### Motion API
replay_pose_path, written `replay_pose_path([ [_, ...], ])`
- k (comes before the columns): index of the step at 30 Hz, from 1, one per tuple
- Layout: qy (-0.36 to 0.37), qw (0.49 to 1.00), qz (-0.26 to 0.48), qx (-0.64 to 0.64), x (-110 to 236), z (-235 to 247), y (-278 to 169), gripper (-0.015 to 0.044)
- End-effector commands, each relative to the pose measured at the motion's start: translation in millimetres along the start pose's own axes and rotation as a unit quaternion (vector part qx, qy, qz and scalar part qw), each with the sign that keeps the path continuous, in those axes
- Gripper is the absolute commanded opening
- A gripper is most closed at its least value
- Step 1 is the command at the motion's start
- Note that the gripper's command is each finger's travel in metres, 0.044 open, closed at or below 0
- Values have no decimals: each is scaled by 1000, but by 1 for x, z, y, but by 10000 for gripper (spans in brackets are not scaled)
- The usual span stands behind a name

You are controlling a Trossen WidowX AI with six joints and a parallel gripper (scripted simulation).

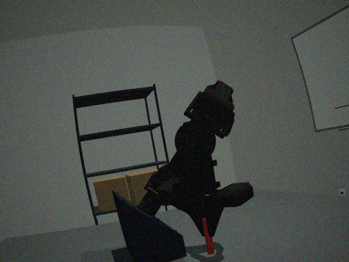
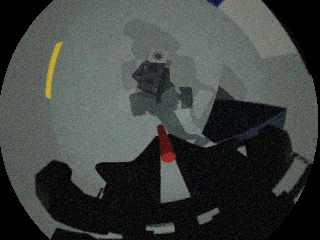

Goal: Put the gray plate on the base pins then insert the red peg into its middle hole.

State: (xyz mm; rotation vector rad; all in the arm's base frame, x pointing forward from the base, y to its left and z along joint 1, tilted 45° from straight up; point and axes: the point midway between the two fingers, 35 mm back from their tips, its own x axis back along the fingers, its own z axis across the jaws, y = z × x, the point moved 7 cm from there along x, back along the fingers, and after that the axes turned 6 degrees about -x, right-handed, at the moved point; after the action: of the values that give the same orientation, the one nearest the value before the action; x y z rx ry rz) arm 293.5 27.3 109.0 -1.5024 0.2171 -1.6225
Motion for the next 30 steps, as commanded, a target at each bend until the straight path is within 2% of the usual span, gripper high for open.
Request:
replay_pose_path([
  [1, 1, 1000, -3, 4, 2, 3, 11, 0],
  [30, 3, 1000, -1, 7, -3, 8, 103, 0],
])
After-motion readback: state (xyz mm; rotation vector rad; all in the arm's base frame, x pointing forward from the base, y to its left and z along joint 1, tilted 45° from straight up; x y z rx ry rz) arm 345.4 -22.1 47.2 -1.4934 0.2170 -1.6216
